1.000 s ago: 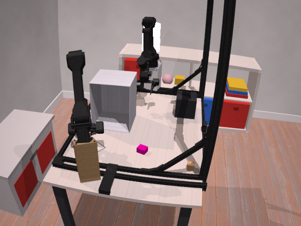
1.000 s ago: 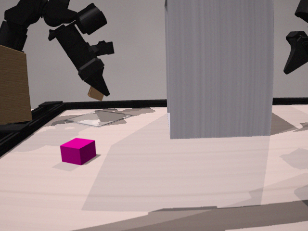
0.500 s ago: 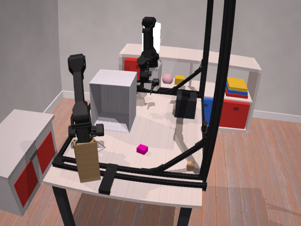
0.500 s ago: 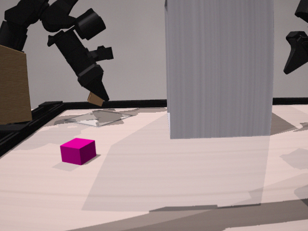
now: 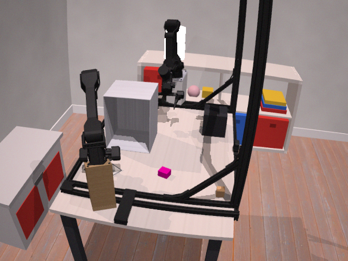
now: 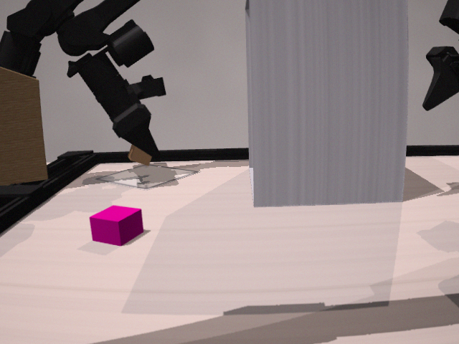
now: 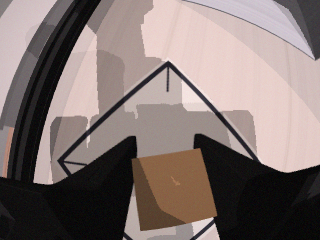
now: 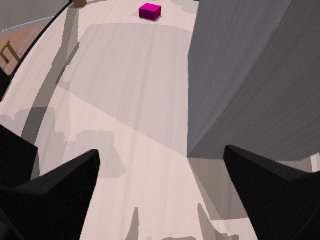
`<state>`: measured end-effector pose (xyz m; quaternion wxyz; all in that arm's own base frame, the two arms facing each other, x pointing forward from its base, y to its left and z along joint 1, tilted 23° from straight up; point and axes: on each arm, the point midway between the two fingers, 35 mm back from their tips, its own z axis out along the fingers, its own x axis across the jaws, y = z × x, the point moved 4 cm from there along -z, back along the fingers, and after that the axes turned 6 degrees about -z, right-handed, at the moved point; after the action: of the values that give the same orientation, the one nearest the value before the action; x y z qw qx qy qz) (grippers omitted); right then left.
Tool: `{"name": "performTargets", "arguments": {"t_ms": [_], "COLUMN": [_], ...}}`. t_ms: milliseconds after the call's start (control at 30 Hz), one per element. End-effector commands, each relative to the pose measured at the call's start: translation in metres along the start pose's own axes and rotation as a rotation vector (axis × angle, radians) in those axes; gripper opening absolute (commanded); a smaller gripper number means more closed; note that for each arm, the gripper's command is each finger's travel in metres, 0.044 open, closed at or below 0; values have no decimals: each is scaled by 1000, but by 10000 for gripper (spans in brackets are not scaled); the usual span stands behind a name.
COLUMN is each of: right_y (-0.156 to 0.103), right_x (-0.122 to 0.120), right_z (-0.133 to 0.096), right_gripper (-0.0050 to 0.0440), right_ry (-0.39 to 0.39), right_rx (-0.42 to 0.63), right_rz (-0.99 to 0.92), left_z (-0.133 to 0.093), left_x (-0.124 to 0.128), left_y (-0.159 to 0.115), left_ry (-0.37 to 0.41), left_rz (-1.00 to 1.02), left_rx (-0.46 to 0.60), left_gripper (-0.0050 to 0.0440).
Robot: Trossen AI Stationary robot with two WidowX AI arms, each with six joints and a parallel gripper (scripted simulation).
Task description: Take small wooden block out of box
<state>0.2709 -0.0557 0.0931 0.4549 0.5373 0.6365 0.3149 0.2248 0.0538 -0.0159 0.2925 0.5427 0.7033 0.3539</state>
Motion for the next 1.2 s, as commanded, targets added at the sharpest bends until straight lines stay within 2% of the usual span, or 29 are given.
{"name": "performTargets", "arguments": {"t_ms": [0,300,667,800,867,1167], "right_y": [0,0,0,0,0,0], "right_x": [1,1,1,1,1,1], "right_z": [0,0,0,0,0,0], "right_gripper": [400,400,400,400,400,400], "right_ry": [3,3,3,3,3,3], "right_rx": [1,1,1,1,1,1], "right_rz": [-4,-4,-4,-4,-4,-4], "left_z": [2,6,22,17,17,17], "left_x": [0,0,2,2,2,2], "left_y": [-4,-6,-14,-12,-12,-12], "left_ry": [-4,-4,-4,0,0,0], "left_rz": [2,2,2,0,0,0], "left_rx": [-3,2,28,23,23,23], "left_gripper": [0,0,0,96,96,312]}}
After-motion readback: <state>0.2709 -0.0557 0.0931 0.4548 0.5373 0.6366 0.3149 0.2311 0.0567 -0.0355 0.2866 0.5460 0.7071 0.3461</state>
